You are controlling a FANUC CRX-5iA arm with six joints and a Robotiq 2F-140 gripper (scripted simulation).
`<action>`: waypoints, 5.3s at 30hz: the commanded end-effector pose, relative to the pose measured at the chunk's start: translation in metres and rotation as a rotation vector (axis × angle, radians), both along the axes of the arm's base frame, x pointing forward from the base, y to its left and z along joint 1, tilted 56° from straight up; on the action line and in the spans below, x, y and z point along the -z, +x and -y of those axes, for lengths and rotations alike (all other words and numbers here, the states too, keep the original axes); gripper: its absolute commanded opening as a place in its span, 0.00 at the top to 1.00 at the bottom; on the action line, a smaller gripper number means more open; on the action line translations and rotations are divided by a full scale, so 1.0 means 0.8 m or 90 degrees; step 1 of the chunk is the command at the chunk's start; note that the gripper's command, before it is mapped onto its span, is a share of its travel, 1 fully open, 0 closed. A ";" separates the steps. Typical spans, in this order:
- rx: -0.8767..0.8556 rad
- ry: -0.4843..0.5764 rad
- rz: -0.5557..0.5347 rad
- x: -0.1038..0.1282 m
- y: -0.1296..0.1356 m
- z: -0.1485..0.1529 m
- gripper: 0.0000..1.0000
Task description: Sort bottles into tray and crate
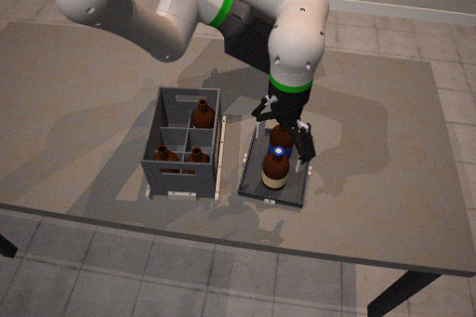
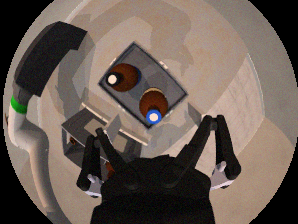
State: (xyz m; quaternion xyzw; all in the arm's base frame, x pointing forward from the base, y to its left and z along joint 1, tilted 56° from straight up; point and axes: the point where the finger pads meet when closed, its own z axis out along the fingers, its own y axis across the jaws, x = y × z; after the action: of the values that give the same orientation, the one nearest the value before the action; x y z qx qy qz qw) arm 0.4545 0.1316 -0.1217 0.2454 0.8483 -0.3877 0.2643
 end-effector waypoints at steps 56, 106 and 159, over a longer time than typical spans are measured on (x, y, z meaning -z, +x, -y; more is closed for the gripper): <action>0.000 0.000 0.000 -0.028 -0.013 -0.040 0.00; 0.000 0.000 0.000 -0.092 -0.043 -0.130 0.00; 0.000 0.000 0.000 -0.098 -0.045 -0.138 0.00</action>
State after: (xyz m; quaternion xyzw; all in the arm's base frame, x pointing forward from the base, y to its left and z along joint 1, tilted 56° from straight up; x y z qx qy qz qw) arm 0.4185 0.2416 -0.0435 0.2454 0.8483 -0.3877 0.2643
